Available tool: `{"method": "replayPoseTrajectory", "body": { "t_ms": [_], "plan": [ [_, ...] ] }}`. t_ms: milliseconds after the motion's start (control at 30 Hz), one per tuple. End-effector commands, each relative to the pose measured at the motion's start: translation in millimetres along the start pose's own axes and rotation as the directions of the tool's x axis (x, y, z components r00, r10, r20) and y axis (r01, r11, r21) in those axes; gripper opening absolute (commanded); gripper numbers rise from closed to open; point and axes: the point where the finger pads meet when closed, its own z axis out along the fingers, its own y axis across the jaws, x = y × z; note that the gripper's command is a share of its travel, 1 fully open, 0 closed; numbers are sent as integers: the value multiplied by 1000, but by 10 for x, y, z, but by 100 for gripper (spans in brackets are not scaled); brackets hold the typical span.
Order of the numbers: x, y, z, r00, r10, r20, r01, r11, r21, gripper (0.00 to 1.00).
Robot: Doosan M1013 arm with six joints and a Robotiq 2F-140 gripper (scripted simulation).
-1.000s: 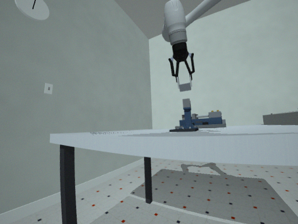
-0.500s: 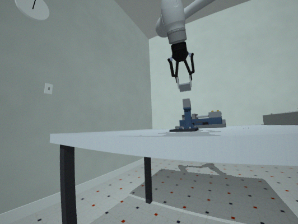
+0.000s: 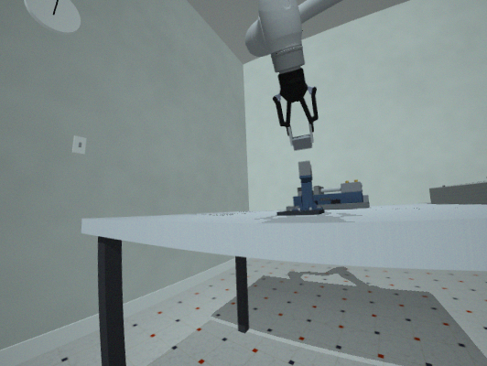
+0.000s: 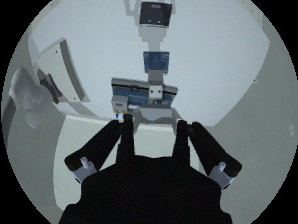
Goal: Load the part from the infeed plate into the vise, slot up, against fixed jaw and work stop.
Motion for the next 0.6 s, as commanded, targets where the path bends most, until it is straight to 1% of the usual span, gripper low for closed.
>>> {"method": "replayPoseTrajectory", "body": {
  "t_ms": [0, 133, 567],
  "plan": [
    [-3, -22, 19, 999, 0, 45, -1, 1000, 3, 0],
    [2, -22, 20, 998, 0, 64, -1, 1000, 4, 0],
    [9, -22, 19, 996, 0, 90, -1, 1000, 3, 0]
  ]
}}
